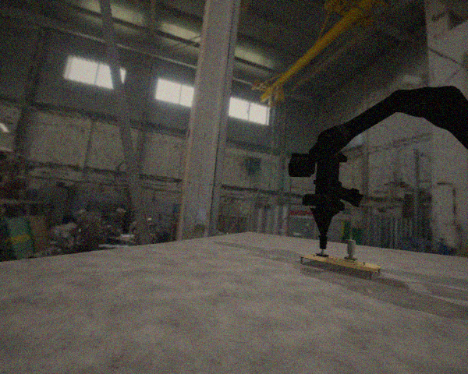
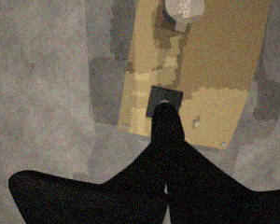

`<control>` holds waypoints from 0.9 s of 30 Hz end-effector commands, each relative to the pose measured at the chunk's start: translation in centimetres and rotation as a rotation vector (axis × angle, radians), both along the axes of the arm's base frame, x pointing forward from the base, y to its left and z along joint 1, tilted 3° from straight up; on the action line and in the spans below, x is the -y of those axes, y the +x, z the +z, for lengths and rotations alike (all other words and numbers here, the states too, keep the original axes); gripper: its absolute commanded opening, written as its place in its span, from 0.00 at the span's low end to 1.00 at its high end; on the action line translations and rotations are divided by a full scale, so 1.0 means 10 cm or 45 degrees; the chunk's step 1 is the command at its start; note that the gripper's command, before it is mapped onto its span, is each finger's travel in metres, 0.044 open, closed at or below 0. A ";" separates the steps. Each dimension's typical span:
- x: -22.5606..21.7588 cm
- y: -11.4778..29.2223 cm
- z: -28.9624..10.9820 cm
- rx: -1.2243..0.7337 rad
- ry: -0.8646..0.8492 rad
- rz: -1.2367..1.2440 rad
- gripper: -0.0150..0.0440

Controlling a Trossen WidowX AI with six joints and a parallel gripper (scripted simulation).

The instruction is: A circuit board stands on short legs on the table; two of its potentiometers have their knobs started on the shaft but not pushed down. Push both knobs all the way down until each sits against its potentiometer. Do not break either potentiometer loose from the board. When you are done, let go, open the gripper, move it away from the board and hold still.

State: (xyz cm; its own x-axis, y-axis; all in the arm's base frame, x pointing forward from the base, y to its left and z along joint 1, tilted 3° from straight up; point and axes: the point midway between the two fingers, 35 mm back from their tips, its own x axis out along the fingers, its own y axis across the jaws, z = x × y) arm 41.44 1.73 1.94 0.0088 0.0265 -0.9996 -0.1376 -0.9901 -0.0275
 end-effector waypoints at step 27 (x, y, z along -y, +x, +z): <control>-0.01 0.02 -0.20 -0.011 0.004 0.004 0.25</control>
State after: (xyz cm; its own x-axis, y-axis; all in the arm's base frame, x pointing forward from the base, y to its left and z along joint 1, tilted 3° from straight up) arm 41.43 1.74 1.66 0.0129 0.0266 -0.9996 -0.1373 -0.9901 -0.0281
